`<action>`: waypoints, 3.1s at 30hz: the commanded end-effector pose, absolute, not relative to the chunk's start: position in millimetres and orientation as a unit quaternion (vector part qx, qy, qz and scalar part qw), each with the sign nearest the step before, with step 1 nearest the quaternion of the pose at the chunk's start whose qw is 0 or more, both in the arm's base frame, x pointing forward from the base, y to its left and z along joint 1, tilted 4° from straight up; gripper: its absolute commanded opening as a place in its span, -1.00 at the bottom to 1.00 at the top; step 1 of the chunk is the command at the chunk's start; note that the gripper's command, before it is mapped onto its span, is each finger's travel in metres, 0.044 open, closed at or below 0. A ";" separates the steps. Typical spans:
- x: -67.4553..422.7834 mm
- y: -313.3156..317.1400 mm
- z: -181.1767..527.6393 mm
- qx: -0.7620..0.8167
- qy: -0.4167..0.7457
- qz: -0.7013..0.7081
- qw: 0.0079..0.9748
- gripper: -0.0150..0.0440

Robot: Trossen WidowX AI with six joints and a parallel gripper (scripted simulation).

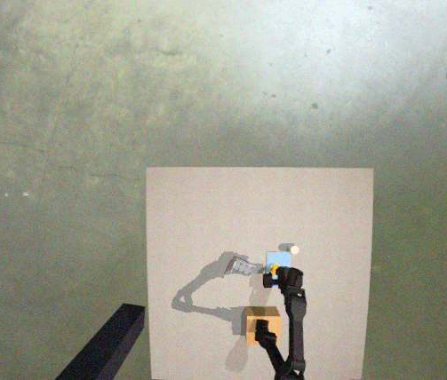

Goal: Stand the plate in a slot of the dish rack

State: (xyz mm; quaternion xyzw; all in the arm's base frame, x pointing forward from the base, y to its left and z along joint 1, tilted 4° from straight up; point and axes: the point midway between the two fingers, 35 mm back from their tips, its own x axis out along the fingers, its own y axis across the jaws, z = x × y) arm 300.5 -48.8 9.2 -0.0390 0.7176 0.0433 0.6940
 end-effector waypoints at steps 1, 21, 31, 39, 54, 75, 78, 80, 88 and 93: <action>297.3 -47.1 -0.8 -0.036 0.721 0.045 0.690 0.86; 295.8 -47.4 -32.7 -0.036 0.722 0.045 0.690 0.86; 293.2 -47.5 -48.5 -0.036 0.722 0.045 0.690 0.86; 292.1 -47.5 -53.8 -0.036 0.722 0.045 0.690 0.69; 292.1 -47.5 -53.8 -0.036 0.722 0.045 0.690 0.51; 311.8 -51.1 25.3 -0.036 0.721 0.044 0.691 -0.49; 313.2 -51.4 42.0 -0.036 0.721 0.044 0.691 -0.49; 314.2 -51.6 52.1 -0.036 0.721 0.044 0.691 -0.49; 317.2 -52.2 88.7 -0.036 0.721 0.044 0.691 -0.49; 318.4 -52.5 109.1 -0.036 0.721 0.044 0.691 -0.49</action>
